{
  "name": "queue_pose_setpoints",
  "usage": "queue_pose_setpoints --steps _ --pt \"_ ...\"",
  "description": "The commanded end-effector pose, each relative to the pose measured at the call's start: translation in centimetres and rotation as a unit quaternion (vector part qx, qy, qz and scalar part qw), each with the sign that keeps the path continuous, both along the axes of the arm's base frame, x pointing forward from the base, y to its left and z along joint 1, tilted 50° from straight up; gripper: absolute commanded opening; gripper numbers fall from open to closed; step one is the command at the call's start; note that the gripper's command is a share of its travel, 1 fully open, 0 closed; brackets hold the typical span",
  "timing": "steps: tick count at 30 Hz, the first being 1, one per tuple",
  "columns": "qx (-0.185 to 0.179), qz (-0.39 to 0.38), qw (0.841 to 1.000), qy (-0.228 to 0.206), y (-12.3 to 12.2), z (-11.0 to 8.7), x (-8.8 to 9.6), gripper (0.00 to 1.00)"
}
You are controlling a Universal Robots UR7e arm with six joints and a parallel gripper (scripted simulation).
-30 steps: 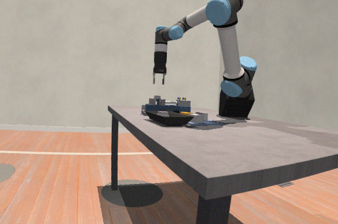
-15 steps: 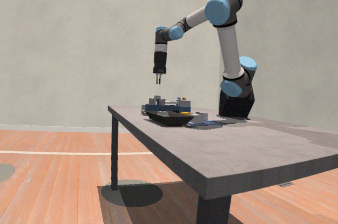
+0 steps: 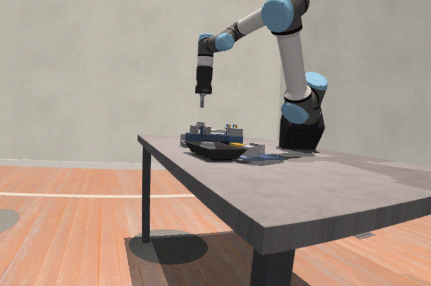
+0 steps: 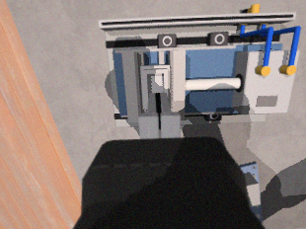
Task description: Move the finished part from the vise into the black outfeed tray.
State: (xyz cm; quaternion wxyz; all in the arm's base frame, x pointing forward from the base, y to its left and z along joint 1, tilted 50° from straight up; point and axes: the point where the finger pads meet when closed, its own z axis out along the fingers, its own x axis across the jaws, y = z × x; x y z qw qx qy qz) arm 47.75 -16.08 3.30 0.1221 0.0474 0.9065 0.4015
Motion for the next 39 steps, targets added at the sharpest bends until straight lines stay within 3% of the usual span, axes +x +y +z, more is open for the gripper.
queue_pose_setpoints --steps 1,13,14,39 --pt "0.0 0.0 1.0 0.0 -0.06 0.02 0.01 0.0" --pt "0.0 0.0 1.0 0.0 -0.06 0.02 0.01 0.0" --pt "0.0 0.0 1.0 0.0 -0.06 0.02 0.01 1.0" --pt "0.0 0.0 1.0 0.0 -0.06 0.02 0.01 1.0"
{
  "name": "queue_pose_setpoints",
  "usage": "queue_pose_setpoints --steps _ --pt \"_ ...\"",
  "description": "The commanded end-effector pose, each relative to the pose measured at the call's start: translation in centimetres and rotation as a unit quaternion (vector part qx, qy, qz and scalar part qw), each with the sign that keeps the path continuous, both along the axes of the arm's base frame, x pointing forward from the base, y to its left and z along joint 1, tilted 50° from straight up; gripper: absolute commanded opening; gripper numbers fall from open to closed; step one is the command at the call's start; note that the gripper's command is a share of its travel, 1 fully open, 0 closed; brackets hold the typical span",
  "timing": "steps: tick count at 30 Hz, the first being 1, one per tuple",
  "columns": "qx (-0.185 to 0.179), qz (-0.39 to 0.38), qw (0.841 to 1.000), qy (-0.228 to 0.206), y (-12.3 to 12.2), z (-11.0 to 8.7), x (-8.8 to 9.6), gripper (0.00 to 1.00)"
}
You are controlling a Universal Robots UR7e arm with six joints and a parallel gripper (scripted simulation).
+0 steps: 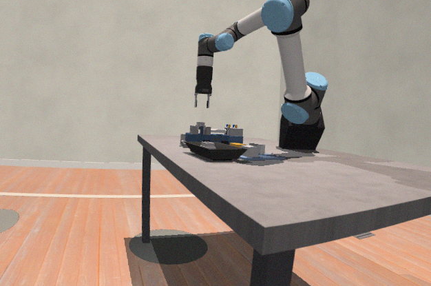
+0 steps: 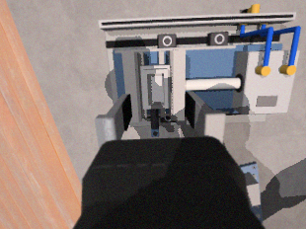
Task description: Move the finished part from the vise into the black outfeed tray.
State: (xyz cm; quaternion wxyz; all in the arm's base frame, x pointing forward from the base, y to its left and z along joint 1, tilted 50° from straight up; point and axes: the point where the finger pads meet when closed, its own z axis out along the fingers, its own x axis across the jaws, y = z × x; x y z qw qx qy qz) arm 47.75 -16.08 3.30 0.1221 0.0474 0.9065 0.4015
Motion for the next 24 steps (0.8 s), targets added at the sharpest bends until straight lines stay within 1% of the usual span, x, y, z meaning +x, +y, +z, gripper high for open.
queue_pose_setpoints --steps 1,16,24 --pt "0.0 0.0 1.0 0.0 -0.06 0.02 0.01 1.0" --pt "0.0 0.0 1.0 0.0 -0.02 -0.02 0.03 1.0" --pt "0.0 0.0 1.0 0.0 0.39 -0.38 0.18 1.0"
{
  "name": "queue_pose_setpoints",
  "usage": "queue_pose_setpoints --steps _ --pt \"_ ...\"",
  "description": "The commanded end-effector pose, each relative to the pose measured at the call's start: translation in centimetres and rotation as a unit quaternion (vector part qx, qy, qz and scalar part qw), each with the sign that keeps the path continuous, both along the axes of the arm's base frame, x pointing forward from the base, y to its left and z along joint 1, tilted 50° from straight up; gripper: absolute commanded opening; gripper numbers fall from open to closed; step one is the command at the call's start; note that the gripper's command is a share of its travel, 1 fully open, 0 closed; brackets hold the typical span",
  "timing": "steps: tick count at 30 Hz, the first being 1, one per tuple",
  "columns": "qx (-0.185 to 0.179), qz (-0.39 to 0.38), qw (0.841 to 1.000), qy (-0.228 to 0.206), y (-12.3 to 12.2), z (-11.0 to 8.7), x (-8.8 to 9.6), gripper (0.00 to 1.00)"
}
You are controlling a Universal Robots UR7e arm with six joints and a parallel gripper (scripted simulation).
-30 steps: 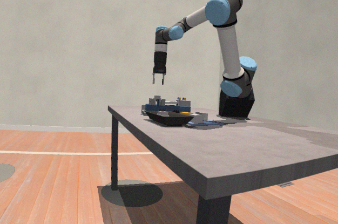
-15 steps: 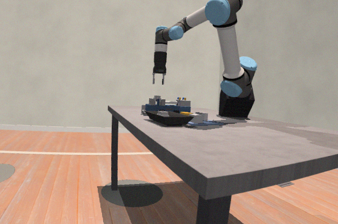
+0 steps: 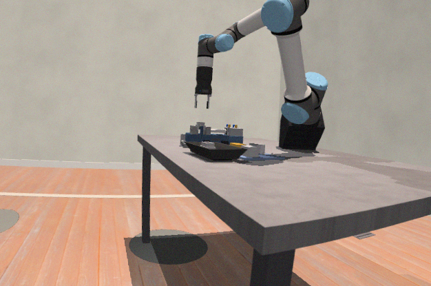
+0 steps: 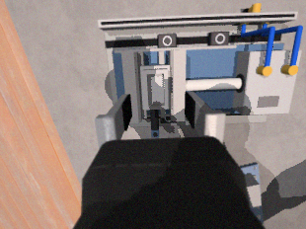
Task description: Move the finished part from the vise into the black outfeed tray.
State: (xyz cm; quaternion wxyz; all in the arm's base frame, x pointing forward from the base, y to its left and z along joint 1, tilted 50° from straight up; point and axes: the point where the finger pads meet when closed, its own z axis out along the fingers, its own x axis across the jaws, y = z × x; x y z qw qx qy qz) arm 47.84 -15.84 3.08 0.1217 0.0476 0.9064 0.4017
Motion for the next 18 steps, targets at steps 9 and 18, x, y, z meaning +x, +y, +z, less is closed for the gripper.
queue_pose_setpoints --steps 9,18 --pt "0.0 0.0 1.0 0.0 0.9 -0.8 0.4 1.0" --pt "0.0 0.0 1.0 0.0 2.1 -1.9 0.8 1.0"
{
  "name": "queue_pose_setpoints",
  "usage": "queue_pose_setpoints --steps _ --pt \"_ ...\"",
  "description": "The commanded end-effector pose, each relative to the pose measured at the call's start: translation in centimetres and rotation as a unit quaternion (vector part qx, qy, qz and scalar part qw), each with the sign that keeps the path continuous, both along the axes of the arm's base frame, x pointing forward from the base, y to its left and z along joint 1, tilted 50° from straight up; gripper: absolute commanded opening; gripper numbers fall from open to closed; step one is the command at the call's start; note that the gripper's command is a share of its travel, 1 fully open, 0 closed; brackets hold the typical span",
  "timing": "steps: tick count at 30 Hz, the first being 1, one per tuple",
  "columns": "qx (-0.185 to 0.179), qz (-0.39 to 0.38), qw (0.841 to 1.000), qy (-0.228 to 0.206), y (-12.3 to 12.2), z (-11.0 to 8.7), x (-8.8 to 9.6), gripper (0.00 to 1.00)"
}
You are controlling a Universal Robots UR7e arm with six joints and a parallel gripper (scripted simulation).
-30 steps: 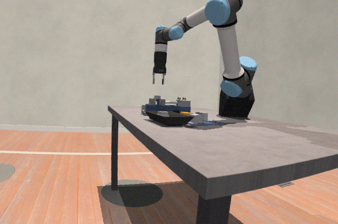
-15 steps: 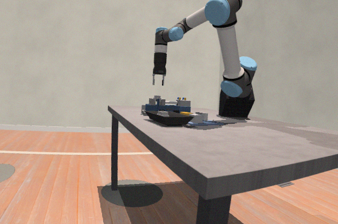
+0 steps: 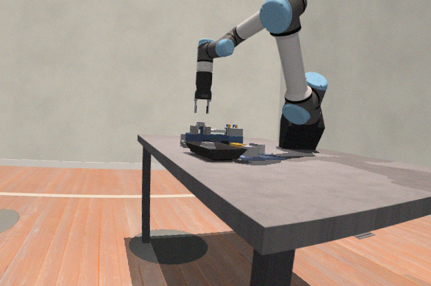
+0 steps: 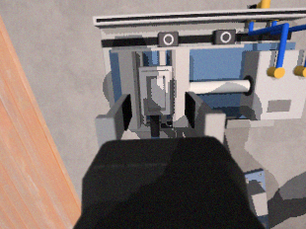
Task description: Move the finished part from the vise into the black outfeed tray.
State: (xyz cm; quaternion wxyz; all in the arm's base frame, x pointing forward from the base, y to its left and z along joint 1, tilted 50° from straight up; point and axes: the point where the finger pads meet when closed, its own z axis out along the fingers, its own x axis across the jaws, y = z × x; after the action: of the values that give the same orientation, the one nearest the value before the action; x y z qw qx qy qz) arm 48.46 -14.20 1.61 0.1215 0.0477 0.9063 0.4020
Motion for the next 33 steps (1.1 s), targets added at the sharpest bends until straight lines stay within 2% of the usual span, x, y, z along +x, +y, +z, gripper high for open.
queue_pose_setpoints --steps 1,19,33 --pt "-0.001 0.0 1.0 0.0 0.6 -0.6 0.3 1.0" --pt "-0.001 0.0 1.0 0.0 2.4 -2.2 1.0 1.0" --pt "-0.001 0.0 1.0 0.0 2.7 -2.5 1.1 1.0"
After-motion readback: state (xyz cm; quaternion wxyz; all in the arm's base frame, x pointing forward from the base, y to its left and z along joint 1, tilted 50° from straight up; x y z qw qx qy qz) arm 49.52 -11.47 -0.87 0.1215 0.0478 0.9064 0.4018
